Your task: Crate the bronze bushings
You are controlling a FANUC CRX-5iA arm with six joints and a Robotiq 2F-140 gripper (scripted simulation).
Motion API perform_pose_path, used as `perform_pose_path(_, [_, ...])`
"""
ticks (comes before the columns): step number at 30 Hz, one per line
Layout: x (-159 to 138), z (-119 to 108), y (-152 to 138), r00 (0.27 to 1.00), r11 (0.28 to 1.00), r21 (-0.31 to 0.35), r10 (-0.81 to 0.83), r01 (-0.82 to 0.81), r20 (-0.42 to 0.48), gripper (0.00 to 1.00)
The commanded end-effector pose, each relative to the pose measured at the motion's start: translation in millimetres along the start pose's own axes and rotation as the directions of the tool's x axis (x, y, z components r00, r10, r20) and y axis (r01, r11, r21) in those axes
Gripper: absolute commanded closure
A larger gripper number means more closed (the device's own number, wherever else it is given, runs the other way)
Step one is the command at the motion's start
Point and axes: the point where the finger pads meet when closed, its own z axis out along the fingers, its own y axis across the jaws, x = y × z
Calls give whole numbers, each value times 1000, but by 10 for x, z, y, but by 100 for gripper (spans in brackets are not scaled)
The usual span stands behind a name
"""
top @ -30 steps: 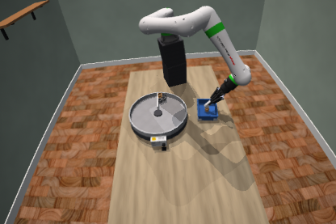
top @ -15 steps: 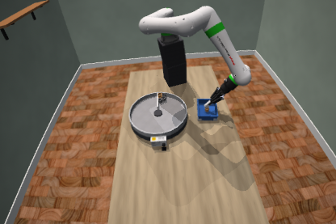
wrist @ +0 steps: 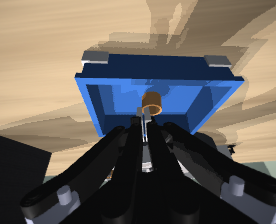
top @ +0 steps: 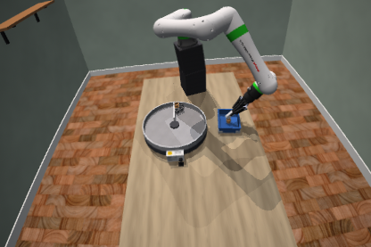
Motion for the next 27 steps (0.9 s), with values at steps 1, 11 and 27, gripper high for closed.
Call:
perform_pose_path(1, [0,-2,1,1000,1000,0,0,0,0,100])
perform_pose_path(11, [2,1,1,1000,1000,0,0,0,0,100])
perform_pose_path(27, [30,33,1,1000,1000,0,0,0,0,100])
